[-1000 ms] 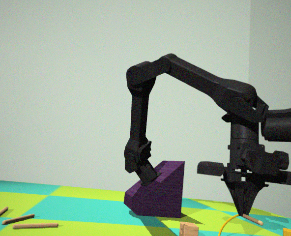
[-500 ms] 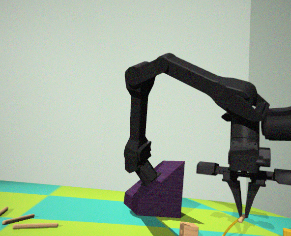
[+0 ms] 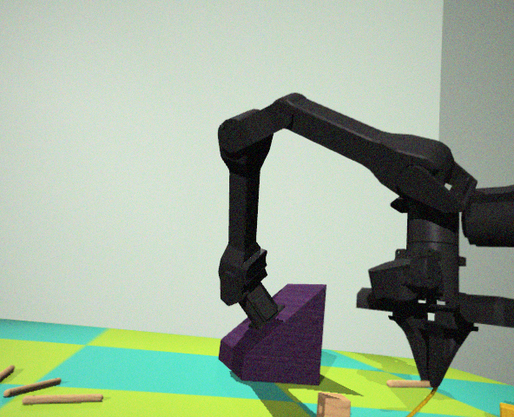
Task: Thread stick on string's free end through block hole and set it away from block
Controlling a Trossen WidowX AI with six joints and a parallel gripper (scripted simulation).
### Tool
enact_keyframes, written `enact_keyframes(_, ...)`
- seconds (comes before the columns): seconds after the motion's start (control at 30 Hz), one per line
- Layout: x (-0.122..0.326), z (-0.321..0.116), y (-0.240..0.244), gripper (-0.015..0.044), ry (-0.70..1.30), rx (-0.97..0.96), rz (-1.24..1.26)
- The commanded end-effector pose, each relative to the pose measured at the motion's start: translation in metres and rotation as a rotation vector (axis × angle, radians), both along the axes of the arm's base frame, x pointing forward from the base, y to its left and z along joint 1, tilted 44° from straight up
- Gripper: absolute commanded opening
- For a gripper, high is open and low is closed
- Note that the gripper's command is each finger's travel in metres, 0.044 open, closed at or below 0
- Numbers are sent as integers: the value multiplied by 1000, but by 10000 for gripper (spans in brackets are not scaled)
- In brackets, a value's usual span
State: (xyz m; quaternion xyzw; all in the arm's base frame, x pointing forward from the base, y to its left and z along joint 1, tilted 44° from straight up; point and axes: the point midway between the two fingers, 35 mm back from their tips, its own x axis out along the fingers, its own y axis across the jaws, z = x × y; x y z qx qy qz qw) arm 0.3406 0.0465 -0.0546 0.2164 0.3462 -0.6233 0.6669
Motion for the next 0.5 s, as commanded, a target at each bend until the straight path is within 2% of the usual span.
enact_keyframes(0.0, 5, 3, -2, 0, -126, -5, -129)
enact_keyframes(0.2, 8, 5, -5, 0, -260, -9, -271)
enact_keyframes(0.47, 8, 5, -5, 0, -264, -9, -276)
